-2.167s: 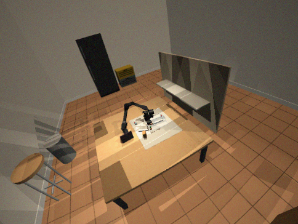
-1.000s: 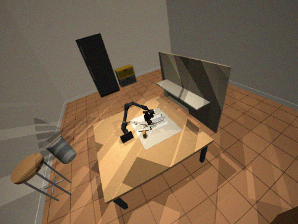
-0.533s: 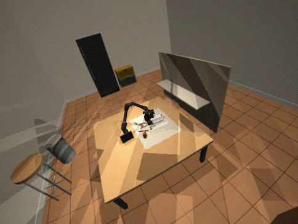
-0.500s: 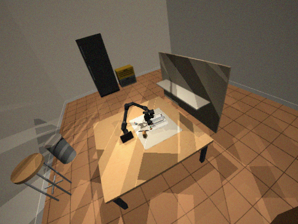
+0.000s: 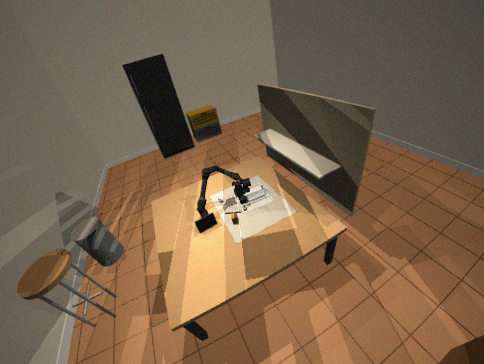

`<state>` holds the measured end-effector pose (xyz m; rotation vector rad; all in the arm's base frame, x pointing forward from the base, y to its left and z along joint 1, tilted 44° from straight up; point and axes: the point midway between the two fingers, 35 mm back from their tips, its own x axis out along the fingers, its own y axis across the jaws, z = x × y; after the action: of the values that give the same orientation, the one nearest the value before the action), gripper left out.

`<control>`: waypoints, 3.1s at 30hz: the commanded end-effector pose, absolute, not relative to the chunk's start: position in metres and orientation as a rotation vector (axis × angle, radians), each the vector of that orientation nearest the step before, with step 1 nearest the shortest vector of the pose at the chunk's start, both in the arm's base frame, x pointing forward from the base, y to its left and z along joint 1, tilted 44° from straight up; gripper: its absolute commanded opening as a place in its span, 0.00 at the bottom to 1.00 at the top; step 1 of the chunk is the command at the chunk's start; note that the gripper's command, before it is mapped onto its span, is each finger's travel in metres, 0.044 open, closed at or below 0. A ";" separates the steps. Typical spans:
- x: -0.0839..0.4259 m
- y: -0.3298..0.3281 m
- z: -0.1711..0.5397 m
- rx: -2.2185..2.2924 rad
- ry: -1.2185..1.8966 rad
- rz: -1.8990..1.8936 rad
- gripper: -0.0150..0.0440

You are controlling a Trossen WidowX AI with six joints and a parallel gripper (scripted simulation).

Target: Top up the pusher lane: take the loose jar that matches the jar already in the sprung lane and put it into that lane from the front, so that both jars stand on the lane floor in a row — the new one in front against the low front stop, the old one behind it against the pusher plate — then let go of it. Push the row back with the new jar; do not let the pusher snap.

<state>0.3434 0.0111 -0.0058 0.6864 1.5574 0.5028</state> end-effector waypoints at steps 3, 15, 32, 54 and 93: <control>0.346 0.013 -0.006 0.690 1.540 0.508 0.25; 0.346 0.016 -0.009 0.691 1.540 0.508 0.25; 0.343 0.019 -0.011 0.691 1.540 0.508 0.25; 0.340 0.019 -0.011 0.691 1.540 0.508 0.25; 0.335 0.019 -0.012 0.691 1.540 0.508 0.70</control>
<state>0.3347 0.0190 -0.0117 0.6912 1.5429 0.5052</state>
